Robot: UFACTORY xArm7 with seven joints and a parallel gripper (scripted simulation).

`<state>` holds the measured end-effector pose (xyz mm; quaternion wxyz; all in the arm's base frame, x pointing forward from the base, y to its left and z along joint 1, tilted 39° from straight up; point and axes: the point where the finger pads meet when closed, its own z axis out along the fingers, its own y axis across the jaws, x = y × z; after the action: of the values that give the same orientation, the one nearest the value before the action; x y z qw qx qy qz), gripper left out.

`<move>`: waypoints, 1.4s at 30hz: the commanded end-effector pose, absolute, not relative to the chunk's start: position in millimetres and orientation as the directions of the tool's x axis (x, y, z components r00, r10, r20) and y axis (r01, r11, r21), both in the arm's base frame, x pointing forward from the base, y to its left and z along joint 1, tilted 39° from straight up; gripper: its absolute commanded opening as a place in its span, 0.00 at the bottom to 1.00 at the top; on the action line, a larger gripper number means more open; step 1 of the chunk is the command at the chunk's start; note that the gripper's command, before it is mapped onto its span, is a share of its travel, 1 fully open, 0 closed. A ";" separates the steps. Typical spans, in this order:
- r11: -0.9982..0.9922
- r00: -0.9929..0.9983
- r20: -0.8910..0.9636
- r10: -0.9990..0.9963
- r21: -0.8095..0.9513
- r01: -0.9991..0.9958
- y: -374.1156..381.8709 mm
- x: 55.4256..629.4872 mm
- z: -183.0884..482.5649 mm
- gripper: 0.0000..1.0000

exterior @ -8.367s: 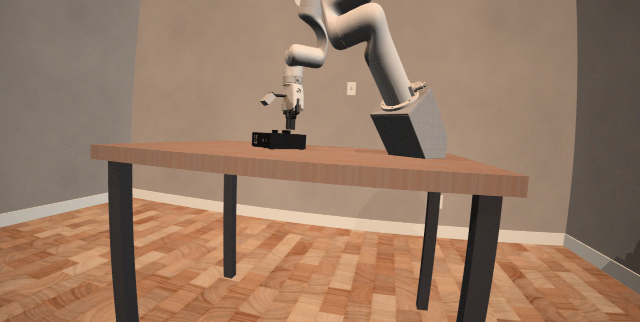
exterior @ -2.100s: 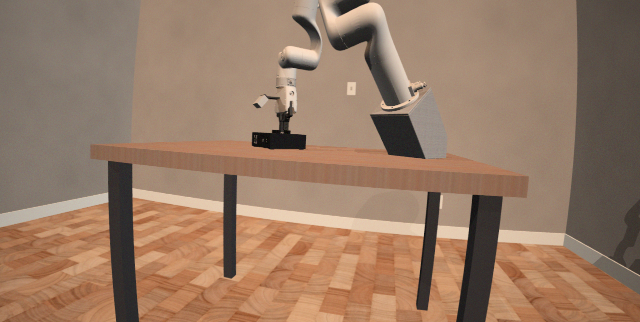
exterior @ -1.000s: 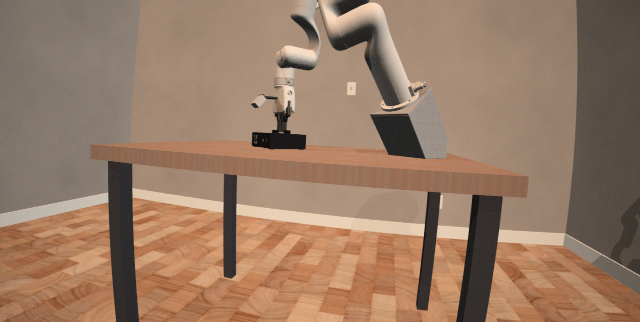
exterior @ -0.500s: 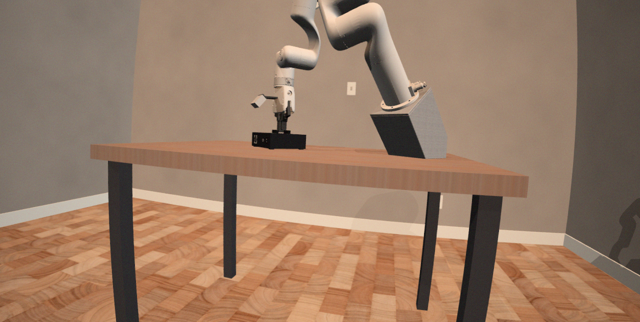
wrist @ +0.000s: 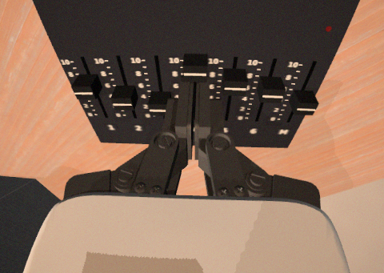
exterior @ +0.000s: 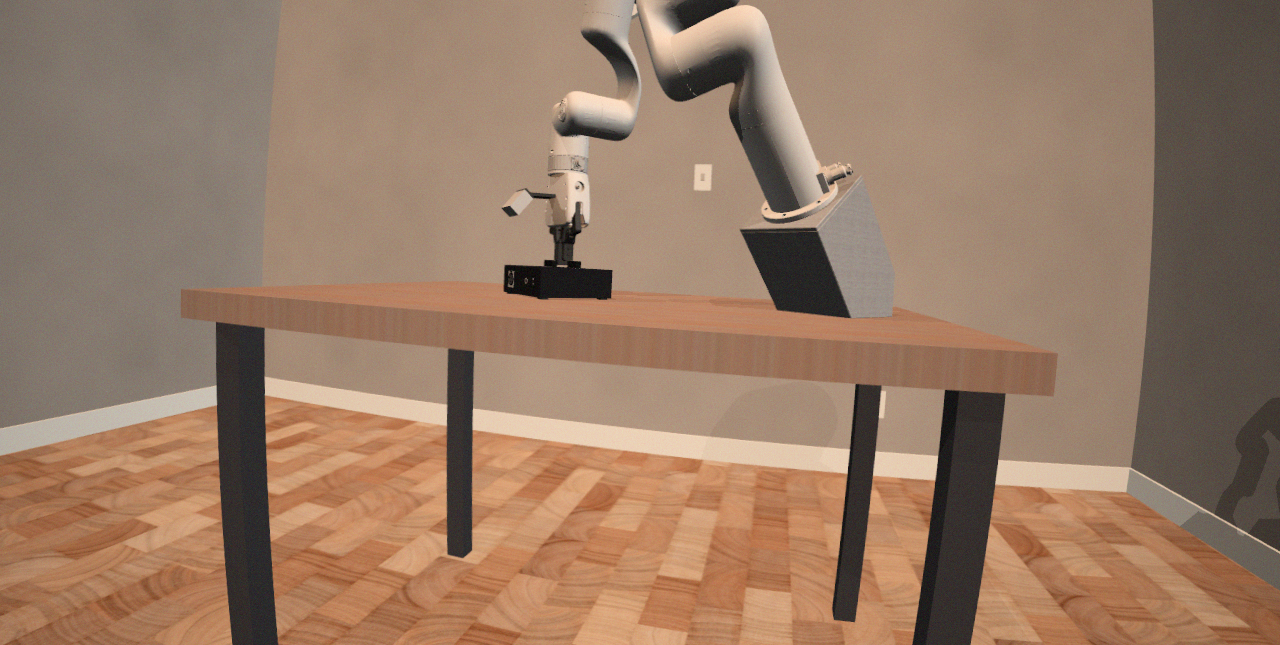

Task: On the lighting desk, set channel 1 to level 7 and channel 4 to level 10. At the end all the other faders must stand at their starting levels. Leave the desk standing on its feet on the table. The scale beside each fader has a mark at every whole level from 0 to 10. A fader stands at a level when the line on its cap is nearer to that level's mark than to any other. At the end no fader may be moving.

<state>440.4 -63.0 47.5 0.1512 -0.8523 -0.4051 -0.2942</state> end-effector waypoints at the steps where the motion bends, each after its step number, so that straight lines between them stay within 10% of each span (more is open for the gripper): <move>1: -0.628 0.500 0.624 0.601 -0.018 0.778 -65.7 440.0 46.8 0.00; 42: -0.628 0.500 0.624 0.601 -0.018 0.778 -87.6 423.0 75.8 0.00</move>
<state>422.8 -85.9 74.5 0.1511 -0.8526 -0.4048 -0.2940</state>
